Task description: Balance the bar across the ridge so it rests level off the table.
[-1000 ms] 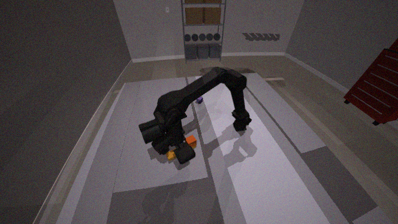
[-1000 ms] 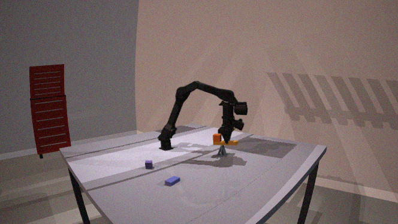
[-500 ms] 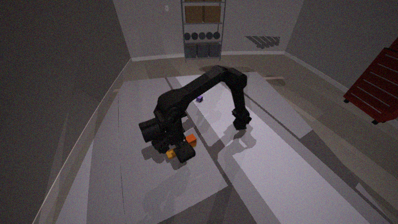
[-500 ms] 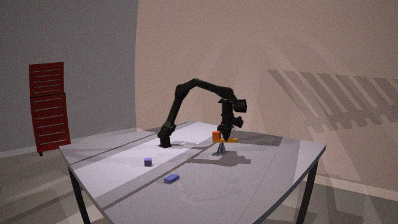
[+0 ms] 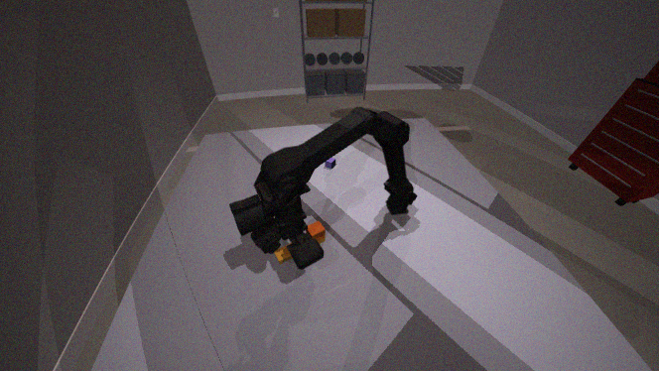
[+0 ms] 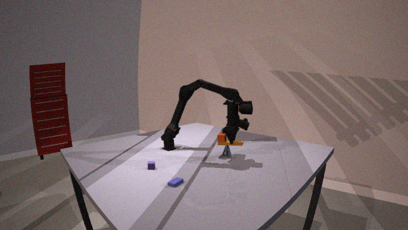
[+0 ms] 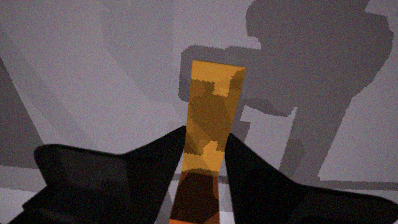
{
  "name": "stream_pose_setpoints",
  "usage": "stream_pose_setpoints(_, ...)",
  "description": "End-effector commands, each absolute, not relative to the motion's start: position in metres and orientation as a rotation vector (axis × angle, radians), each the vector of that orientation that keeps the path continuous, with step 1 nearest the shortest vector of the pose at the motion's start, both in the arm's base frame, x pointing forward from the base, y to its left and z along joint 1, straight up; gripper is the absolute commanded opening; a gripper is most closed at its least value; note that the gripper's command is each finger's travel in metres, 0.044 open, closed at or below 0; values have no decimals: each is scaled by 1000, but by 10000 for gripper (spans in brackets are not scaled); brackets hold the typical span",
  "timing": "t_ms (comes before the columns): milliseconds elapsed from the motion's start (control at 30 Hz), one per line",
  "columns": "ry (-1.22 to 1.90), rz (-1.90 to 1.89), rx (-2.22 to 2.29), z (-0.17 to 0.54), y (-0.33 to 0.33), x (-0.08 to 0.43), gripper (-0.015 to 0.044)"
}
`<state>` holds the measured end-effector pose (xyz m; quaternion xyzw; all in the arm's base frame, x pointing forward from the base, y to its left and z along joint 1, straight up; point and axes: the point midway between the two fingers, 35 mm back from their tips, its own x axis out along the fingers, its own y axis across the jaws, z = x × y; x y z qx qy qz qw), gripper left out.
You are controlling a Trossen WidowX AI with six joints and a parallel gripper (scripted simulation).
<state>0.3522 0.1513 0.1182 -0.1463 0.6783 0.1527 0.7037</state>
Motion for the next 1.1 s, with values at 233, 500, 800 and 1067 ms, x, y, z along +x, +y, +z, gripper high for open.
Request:
stream_pose_setpoints(233, 1513, 336, -326, 115, 151, 351, 0)
stream_pose_setpoints(500, 1513, 336, -326, 115, 151, 352, 0)
stream_pose_setpoints(800, 1513, 336, -326, 114, 151, 352, 0)
stream_pose_setpoints(1067, 1513, 336, -326, 113, 151, 352, 0)
